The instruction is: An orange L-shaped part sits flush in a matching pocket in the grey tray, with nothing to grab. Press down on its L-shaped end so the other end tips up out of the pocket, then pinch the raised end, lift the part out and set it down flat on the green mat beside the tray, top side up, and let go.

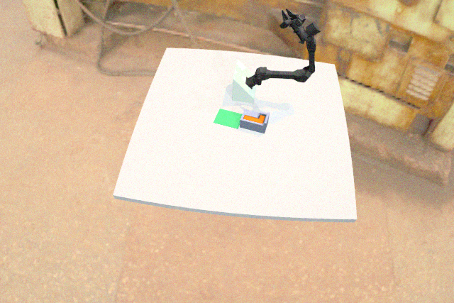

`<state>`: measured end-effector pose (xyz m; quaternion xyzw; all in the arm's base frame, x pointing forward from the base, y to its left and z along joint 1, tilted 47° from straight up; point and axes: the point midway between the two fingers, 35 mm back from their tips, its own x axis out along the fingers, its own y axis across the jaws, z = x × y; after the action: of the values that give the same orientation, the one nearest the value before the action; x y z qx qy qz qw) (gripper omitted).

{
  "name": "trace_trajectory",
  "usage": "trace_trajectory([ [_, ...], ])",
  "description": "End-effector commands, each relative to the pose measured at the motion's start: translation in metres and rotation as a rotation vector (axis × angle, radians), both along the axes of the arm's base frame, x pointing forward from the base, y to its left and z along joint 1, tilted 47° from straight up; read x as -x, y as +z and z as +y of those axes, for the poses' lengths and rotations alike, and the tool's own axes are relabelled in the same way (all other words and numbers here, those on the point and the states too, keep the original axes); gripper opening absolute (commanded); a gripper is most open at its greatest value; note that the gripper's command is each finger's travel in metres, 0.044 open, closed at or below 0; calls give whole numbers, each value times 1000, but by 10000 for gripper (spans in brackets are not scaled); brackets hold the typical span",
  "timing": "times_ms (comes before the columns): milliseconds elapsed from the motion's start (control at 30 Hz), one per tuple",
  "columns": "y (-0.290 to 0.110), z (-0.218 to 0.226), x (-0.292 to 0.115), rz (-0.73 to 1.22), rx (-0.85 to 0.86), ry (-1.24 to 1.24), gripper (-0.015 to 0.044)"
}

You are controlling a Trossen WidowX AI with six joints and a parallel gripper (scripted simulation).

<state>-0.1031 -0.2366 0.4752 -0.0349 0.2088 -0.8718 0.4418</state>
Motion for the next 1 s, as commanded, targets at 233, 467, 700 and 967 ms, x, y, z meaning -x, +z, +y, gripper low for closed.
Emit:
trace_trajectory([
  [233,-119,-72,-155,-87,-442,670,180],
  [467,-196,-43,-258,-162,-792,1058,180],
  [700,-261,40,-338,-233,-1217,1392,180],
  [967,-308,178,-379,-357,-1850,1564,180],
])
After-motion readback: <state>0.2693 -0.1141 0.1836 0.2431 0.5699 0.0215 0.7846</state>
